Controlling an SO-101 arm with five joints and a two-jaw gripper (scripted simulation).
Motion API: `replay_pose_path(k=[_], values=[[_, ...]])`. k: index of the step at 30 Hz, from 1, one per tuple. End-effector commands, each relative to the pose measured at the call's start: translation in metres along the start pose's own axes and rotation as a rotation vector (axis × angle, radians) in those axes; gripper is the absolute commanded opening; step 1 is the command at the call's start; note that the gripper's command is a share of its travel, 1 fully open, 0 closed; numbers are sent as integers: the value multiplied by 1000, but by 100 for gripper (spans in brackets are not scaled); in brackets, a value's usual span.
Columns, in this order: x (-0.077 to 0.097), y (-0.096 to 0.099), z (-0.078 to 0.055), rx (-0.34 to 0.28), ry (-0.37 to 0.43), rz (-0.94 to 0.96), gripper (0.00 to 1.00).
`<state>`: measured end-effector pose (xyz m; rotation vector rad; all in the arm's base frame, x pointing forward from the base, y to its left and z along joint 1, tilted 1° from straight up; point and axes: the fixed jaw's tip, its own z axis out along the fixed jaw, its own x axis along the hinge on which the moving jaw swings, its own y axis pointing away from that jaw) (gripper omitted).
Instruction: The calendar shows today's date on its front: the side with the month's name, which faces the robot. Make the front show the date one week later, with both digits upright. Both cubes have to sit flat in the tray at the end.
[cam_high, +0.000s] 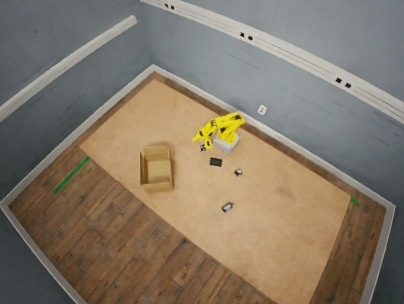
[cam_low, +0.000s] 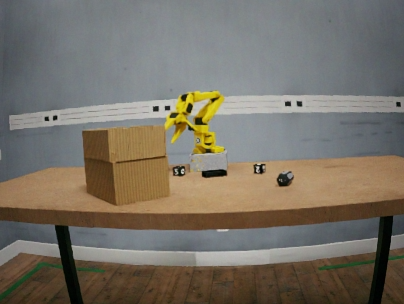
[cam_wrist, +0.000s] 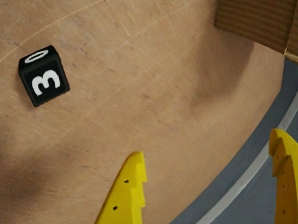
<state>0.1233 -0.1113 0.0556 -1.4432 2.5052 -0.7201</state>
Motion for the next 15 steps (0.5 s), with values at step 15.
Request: replay_pose_path(k=[15], values=[[-2,19,11,-130,-22,1,35]])
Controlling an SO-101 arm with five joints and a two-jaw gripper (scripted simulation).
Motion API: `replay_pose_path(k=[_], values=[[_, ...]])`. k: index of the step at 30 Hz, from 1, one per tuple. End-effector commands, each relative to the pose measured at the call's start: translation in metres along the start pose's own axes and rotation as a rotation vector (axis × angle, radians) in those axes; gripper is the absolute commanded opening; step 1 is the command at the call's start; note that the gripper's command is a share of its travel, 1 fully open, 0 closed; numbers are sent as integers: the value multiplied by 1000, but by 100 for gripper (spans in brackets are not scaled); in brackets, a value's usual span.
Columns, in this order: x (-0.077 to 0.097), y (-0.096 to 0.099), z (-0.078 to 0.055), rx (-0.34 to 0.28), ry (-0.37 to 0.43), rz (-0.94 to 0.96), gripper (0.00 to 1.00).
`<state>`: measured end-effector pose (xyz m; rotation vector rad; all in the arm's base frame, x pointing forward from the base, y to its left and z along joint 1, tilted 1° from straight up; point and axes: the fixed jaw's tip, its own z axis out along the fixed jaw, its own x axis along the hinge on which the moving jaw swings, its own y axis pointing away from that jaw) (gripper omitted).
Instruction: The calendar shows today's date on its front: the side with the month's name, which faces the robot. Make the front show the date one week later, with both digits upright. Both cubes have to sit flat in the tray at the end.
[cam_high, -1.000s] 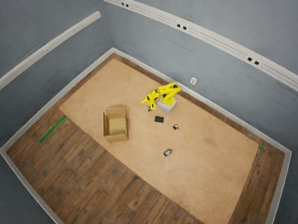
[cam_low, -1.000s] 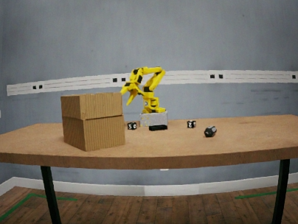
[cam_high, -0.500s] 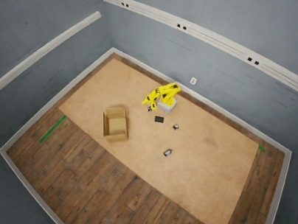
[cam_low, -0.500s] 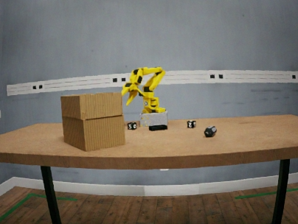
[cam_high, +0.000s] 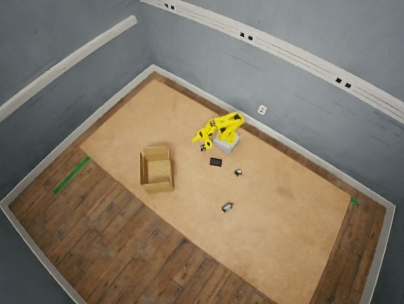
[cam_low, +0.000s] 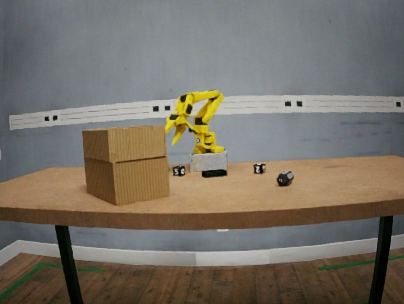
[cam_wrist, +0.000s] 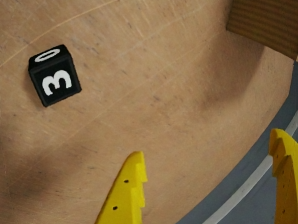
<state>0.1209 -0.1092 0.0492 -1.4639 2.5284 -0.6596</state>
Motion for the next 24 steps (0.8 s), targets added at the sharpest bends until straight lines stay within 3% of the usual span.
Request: replay_pose_path(k=[1,4,6,14,18,24], values=[[-2,17,10,-112,-19,5,35],[-4,29,16,-201,-38,6,35],[-4,29,16,-201,-38,6,35],[-10,58,25,-403,-81,6,35],[-12,63,26,-441,-89,6,35],[-12,64,26,-445,-90,6,35]])
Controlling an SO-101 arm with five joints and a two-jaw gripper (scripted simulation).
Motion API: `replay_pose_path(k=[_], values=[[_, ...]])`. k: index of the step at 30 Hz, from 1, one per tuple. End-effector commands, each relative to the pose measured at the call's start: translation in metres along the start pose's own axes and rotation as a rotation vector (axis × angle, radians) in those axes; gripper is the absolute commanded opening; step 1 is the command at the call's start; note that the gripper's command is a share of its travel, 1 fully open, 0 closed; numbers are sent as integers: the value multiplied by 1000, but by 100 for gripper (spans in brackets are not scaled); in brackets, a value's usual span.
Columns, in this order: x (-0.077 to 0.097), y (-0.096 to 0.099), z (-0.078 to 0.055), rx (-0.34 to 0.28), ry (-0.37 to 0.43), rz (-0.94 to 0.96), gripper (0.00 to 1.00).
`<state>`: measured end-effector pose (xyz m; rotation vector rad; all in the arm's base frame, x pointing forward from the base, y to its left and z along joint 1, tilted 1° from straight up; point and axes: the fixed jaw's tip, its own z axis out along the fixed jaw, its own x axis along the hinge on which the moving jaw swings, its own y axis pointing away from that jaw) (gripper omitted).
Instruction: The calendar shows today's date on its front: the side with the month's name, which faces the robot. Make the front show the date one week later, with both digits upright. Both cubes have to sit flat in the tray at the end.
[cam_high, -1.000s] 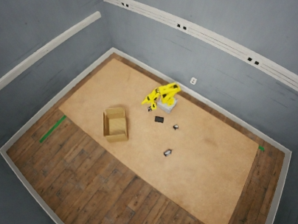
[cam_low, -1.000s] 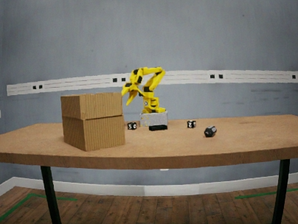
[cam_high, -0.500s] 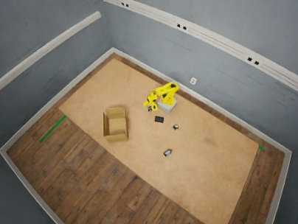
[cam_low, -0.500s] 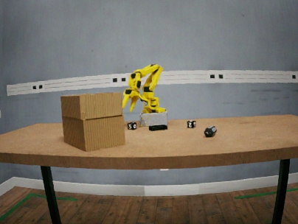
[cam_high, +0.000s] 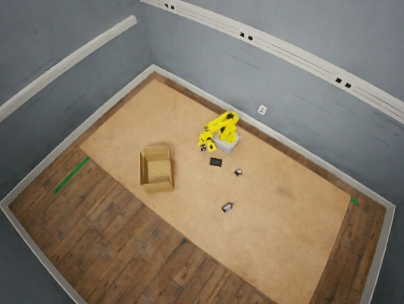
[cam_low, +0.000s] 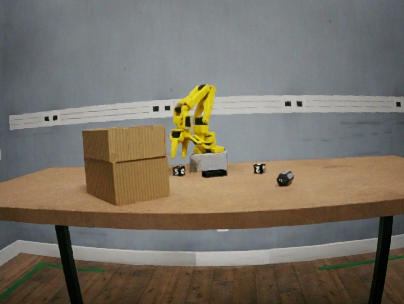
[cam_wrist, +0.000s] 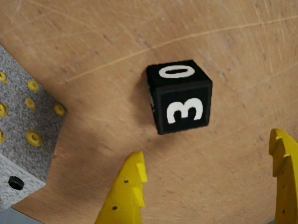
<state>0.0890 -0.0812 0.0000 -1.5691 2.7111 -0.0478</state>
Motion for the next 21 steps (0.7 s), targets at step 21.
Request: replay_pose_path(k=[21], values=[[2,8,5,-44,-10,22,35]])
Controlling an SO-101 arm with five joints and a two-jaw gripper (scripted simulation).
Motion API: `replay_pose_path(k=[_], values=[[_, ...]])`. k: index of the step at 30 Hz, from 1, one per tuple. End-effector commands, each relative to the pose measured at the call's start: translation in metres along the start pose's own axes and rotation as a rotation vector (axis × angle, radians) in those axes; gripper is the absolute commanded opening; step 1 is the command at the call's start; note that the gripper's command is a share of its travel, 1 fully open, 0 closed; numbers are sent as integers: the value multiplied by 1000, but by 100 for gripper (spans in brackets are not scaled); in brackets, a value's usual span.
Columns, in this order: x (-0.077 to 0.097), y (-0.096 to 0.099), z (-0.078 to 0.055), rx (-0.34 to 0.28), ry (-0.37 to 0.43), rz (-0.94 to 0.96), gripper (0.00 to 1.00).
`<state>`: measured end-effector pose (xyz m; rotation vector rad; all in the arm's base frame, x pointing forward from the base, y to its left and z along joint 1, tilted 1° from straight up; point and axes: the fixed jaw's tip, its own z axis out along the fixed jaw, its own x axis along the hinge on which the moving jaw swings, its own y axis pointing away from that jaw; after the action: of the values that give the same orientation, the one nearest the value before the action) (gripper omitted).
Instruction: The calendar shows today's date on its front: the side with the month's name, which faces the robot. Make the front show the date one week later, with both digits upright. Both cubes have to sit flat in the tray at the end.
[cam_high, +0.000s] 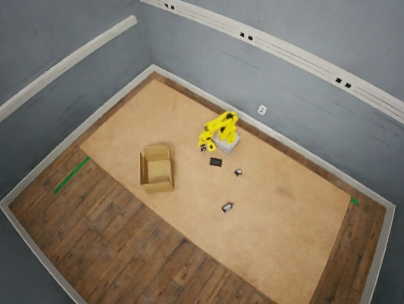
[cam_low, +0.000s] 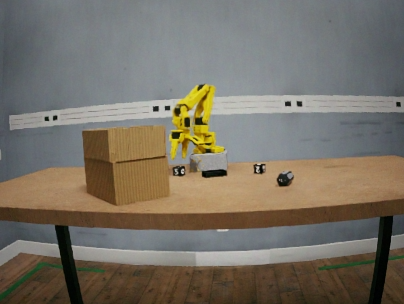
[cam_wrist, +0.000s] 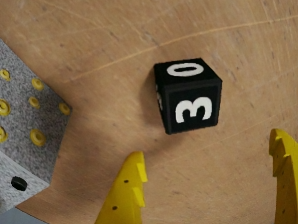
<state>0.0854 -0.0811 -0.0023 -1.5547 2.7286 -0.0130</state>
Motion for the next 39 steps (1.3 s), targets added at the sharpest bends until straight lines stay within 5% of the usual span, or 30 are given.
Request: replay_pose_path(k=[1,21,39], values=[[1,4,3,-20,-6,8,35],[1,4,5,-20,-6,8,35],[1,3,27,-20,-6,8,35]])
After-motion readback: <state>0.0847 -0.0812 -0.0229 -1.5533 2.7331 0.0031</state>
